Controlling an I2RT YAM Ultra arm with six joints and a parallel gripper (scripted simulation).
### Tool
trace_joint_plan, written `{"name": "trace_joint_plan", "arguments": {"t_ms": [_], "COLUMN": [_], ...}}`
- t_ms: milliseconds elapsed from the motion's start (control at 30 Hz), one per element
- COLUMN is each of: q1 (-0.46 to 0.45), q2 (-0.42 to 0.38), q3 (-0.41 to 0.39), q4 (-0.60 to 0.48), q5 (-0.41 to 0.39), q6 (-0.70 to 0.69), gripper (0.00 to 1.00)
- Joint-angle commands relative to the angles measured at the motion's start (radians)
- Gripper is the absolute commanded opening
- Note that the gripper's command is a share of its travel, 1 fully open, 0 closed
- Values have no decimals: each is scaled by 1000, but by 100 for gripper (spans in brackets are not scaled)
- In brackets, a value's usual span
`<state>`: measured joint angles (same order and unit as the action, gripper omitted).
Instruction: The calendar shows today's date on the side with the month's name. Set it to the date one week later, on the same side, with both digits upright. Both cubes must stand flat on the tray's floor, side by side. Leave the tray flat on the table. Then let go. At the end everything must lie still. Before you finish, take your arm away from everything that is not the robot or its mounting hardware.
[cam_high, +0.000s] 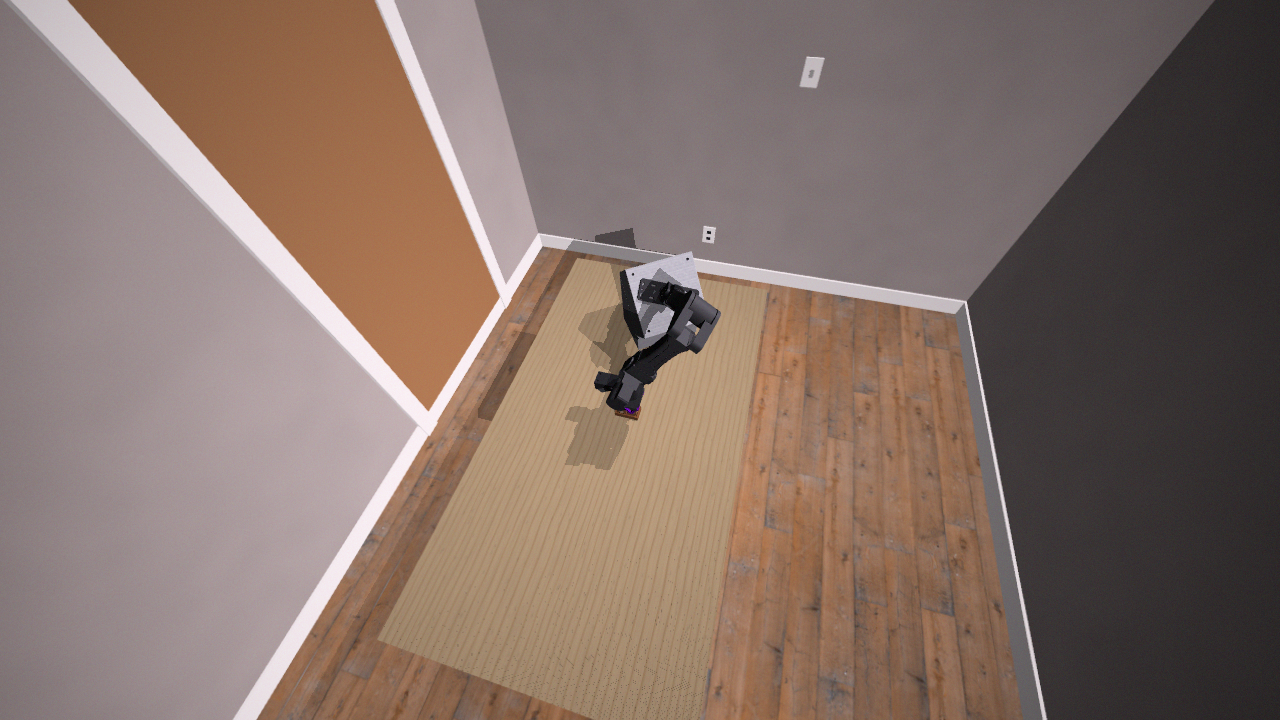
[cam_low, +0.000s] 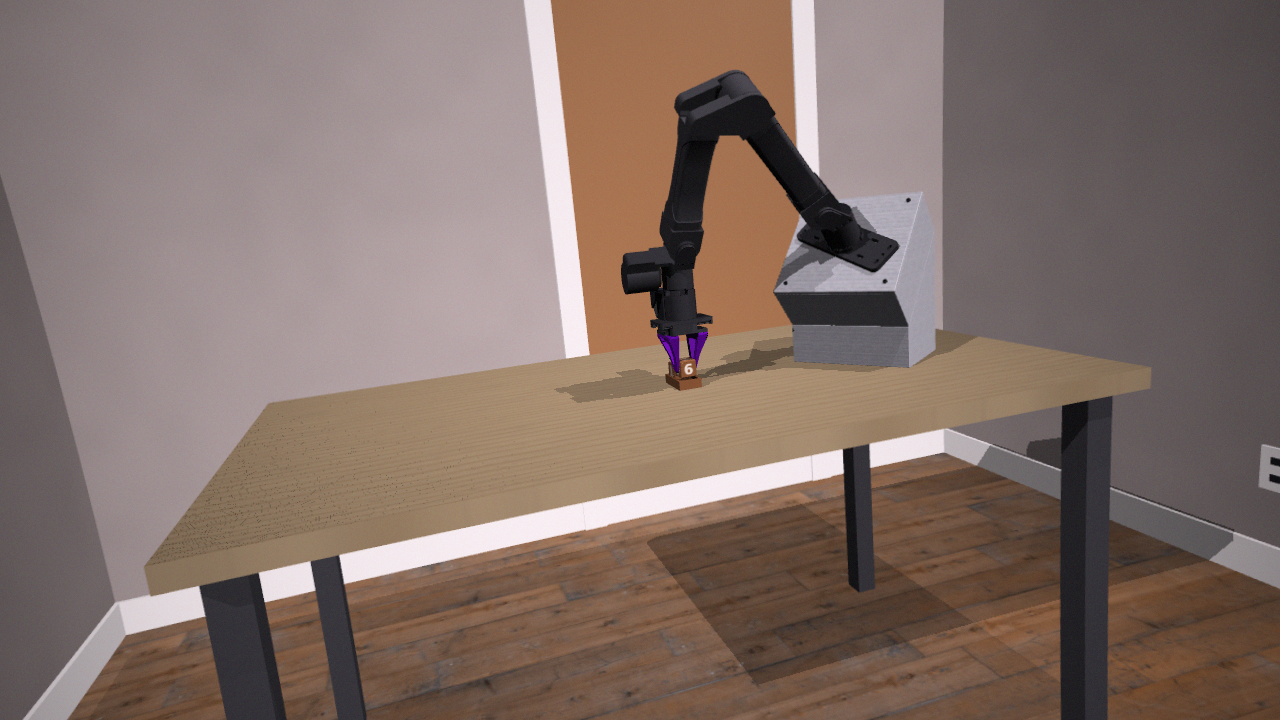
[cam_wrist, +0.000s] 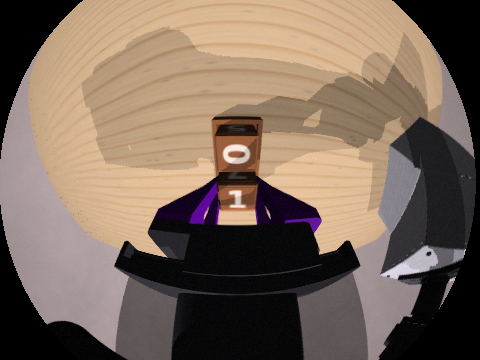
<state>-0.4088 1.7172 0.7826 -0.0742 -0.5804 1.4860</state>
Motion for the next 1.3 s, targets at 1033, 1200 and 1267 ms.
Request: {"name": "trace_joint_plan", "arguments": {"t_ms": [1033, 1200, 1267], "q1": [7, 9, 10], "q2": [20, 24, 27], "q3": [2, 3, 3], "q4": [30, 35, 38], "q5": [15, 17, 17], "q6": [14, 16, 17], "gripper": [27, 27, 27]}}
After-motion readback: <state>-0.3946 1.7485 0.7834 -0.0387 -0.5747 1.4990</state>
